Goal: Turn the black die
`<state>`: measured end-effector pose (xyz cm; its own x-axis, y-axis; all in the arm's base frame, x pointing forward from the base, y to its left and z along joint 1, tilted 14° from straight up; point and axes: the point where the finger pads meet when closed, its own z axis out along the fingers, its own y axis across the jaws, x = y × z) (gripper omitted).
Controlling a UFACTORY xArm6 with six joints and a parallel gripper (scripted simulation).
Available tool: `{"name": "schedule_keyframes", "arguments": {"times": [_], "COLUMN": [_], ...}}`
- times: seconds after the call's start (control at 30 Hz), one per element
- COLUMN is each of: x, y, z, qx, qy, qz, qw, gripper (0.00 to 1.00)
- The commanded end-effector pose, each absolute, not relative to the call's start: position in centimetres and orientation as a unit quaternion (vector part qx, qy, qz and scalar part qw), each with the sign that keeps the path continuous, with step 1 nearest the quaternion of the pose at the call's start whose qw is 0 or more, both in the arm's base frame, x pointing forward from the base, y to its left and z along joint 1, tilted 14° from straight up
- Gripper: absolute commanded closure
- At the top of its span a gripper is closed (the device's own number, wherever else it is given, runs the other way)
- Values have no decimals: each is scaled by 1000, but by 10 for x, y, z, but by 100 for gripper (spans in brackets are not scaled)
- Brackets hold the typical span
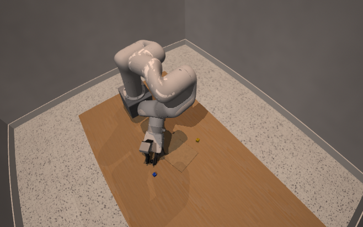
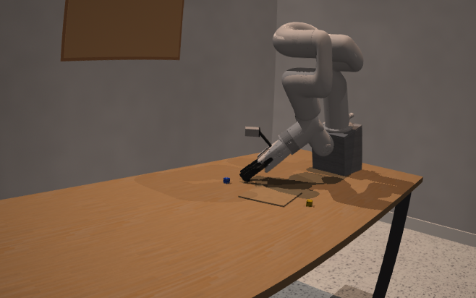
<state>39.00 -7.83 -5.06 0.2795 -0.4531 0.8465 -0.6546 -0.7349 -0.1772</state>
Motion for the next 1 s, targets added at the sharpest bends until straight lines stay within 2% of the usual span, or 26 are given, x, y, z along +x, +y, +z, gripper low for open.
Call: {"name": "schedule_keyframes", "arguments": {"times": [0.0,0.3,0.97], "x": [385,363,358], "y": [-75,-59,-57], "z": [-47,-31,-20], "qx": [793,793,808], "qy": [-349,-349,-354], "qz": [489,489,461], "qw": [103,103,92], "gripper": [69,69,69]}}
